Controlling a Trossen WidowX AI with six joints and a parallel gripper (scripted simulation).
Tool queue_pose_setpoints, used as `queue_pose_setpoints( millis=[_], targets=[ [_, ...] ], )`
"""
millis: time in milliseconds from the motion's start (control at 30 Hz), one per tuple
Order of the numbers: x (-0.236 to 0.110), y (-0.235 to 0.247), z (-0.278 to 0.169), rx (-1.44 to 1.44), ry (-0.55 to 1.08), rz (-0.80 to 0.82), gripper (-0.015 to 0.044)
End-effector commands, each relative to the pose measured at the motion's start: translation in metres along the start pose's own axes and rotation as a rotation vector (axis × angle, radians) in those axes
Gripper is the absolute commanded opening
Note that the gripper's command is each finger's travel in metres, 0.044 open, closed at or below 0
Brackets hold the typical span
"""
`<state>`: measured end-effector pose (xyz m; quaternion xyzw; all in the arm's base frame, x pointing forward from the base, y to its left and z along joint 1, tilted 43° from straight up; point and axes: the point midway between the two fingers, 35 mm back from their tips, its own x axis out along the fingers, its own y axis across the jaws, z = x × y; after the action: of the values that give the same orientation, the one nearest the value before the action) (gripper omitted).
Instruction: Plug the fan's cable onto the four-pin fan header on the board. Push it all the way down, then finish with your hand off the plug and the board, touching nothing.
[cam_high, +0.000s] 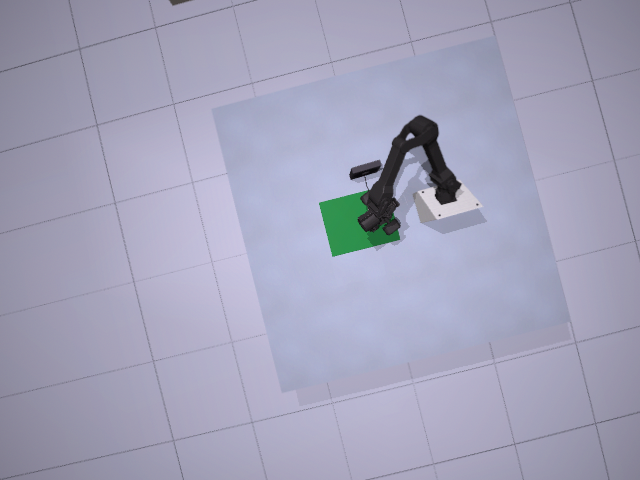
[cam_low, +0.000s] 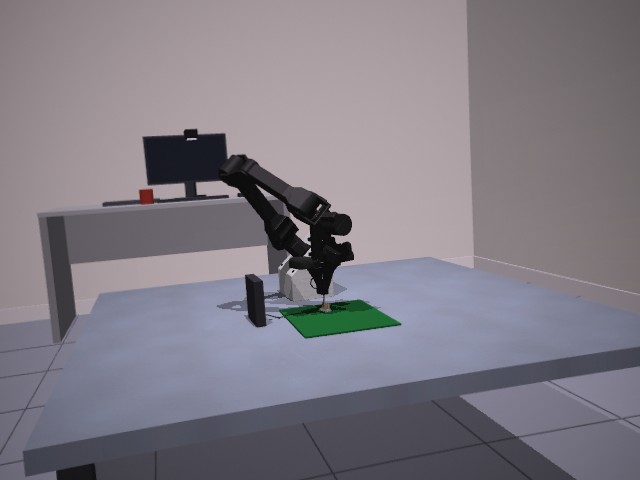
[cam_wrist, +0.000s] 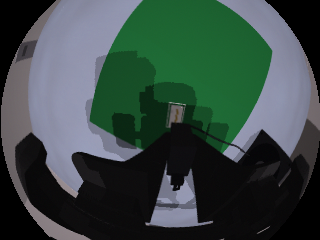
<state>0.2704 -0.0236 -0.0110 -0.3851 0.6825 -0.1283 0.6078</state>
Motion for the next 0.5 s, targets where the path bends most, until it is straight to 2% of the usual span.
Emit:
queue_pose_setpoints(
  millis=[0,467],
  targets=[
    [0.0,0.0024,-0.0031,0.037,-0.011,0.0,0.0],
    [-0.0019,0.0026,0.0038,0.043,-0.012,0.001,0.0]
  ],
)
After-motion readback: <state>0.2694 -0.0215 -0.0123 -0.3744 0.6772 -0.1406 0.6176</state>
